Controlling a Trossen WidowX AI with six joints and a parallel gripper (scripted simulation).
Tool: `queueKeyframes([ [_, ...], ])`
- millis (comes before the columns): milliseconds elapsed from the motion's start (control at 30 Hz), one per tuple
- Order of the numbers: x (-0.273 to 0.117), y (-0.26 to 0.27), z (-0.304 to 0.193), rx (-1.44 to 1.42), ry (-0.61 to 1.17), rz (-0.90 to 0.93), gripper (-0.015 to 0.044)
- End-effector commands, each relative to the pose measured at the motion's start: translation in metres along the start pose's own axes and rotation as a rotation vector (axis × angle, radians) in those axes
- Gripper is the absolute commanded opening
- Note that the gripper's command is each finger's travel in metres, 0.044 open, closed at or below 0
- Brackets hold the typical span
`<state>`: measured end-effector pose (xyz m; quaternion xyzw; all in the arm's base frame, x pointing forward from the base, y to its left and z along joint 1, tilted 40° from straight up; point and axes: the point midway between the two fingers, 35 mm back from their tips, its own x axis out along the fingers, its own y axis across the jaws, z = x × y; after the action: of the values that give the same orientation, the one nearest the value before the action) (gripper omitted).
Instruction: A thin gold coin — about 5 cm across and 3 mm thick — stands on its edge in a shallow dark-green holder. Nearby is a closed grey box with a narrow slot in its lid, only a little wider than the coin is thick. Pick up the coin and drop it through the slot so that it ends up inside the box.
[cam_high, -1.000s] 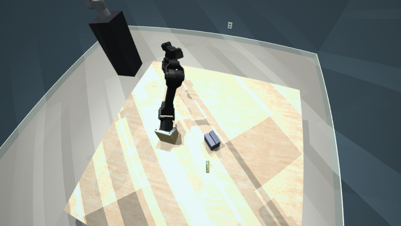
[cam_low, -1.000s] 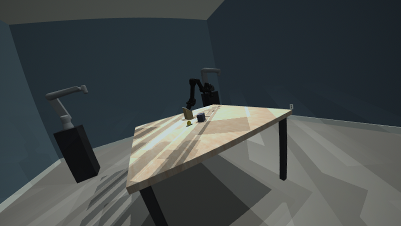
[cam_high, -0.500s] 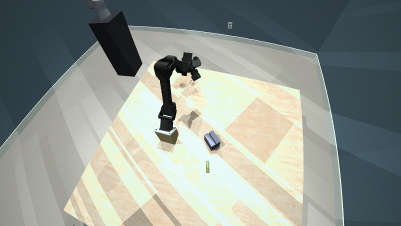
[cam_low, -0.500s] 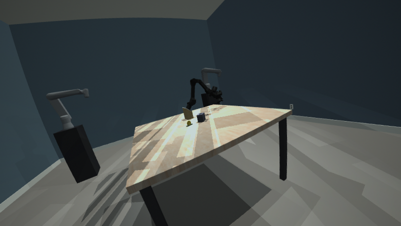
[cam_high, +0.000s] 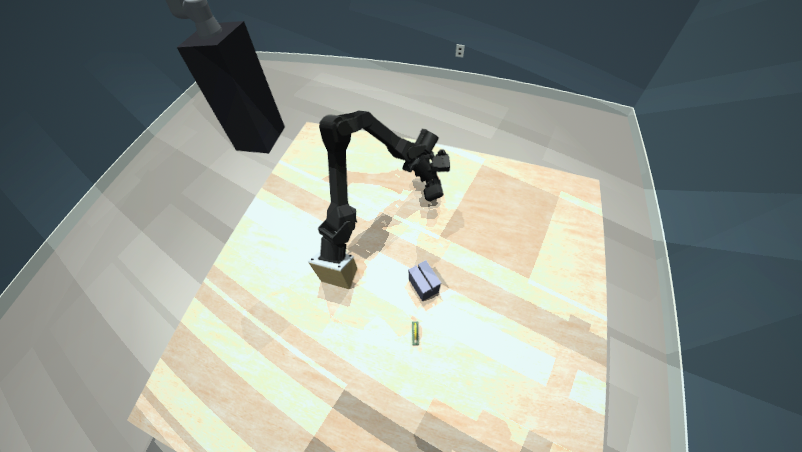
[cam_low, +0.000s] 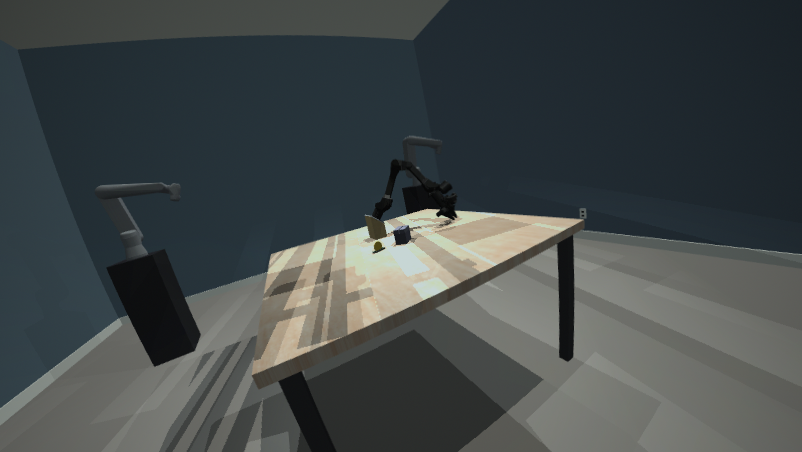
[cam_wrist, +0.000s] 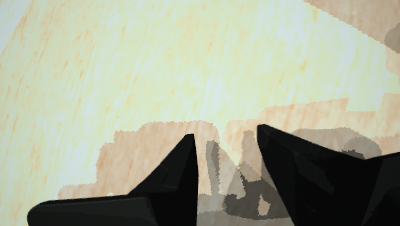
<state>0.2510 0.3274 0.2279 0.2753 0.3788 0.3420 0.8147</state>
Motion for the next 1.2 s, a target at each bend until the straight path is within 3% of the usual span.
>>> queueKeyframes([
  [0,0.013,-0.071,0.021,0.075,0.037,-0.178,0.0161],
  [300,-0.006,-0.215,0.051,0.312,0.107,-0.478,0.0161],
  [667,-0.089,-0.371,0.043,0.742,0.190,-0.705,0.0161],
  [900,-0.162,-0.444,0.006,1.125,0.232,-0.724,0.0161],
  [1167,-0.235,-0.490,-0.045,1.595,0.228,-0.581,0.0161],
])
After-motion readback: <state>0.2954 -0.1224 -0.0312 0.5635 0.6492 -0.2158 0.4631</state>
